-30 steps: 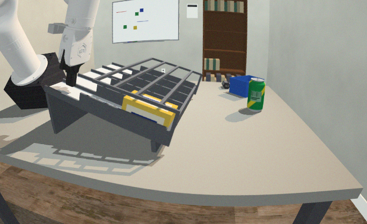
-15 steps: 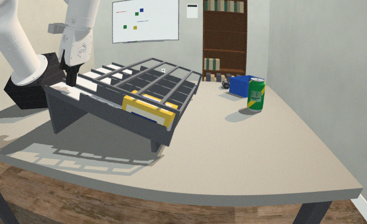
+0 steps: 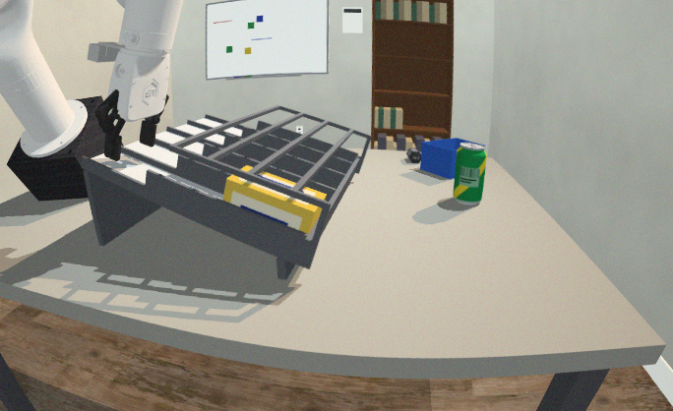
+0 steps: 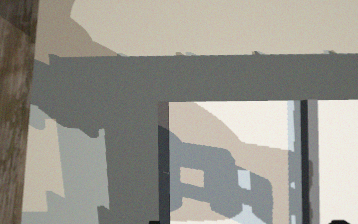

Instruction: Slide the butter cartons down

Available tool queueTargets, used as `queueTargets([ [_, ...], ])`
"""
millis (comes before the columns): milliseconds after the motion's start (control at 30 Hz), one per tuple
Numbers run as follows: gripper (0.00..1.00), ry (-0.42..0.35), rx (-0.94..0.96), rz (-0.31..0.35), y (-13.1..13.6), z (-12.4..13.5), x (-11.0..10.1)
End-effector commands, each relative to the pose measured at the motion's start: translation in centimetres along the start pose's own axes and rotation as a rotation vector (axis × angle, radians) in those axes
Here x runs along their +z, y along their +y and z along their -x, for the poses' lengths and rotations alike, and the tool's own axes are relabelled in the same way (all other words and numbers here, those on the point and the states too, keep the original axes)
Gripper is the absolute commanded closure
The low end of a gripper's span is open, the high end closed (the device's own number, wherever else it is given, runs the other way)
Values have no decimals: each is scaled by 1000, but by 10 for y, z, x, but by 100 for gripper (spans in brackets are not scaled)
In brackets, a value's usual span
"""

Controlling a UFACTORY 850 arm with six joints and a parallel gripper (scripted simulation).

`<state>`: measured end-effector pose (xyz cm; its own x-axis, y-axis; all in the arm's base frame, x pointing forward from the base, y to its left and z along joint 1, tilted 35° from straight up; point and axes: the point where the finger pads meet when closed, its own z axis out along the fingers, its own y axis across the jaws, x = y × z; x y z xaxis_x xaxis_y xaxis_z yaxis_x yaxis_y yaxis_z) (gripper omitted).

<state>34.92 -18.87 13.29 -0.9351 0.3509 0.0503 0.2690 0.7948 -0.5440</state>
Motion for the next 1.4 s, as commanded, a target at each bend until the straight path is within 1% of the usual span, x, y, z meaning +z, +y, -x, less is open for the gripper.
queueTargets([
  [0,0,-1,0,0,0,0,0],
  [1267,0,-1,0,0,0,0,0],
  [1300,0,-1,0,0,0,1,-28],
  [1367,0,-1,0,0,0,1,-28],
])
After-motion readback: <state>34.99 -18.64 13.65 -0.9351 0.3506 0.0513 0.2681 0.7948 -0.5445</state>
